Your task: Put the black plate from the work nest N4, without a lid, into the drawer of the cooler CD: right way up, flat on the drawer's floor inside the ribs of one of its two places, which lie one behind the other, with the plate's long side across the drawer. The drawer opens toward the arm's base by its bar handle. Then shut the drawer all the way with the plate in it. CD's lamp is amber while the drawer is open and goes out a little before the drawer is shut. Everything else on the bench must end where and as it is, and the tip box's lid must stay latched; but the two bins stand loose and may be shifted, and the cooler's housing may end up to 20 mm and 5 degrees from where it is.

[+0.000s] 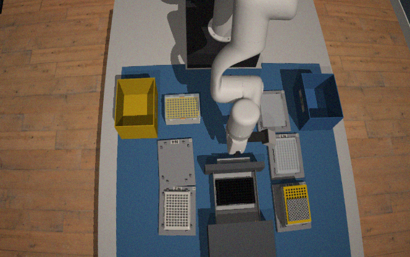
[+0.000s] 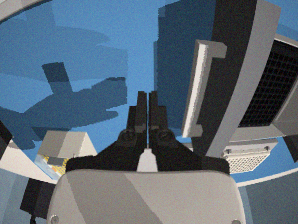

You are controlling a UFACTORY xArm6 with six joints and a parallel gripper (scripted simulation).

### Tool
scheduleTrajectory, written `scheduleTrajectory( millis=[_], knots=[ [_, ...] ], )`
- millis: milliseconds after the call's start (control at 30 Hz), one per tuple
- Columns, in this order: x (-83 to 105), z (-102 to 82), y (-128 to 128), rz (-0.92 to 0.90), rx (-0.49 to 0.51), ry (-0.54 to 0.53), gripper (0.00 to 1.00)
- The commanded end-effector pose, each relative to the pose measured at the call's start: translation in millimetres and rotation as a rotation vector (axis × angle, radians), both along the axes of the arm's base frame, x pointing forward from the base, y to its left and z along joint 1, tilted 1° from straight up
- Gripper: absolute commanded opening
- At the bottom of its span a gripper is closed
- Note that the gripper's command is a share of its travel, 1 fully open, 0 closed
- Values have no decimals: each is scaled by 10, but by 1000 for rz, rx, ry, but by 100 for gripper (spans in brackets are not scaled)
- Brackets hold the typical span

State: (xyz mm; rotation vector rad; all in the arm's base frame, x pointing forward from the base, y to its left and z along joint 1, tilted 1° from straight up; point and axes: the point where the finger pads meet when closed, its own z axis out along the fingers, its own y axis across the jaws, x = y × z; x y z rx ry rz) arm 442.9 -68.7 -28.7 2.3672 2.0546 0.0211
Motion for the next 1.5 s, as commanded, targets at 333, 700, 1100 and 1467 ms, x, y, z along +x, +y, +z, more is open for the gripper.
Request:
scheduleTrajectory(
  millis=[333,700,1100,1467],
  knots=[
    [16,-189,-1,0,0,-3,0],
    [16,-189,-1,0,0,-3,0],
    [17,-188,-1,0,0,-3,0],
    [17,-188,-1,0,0,-3,0]
  ],
)
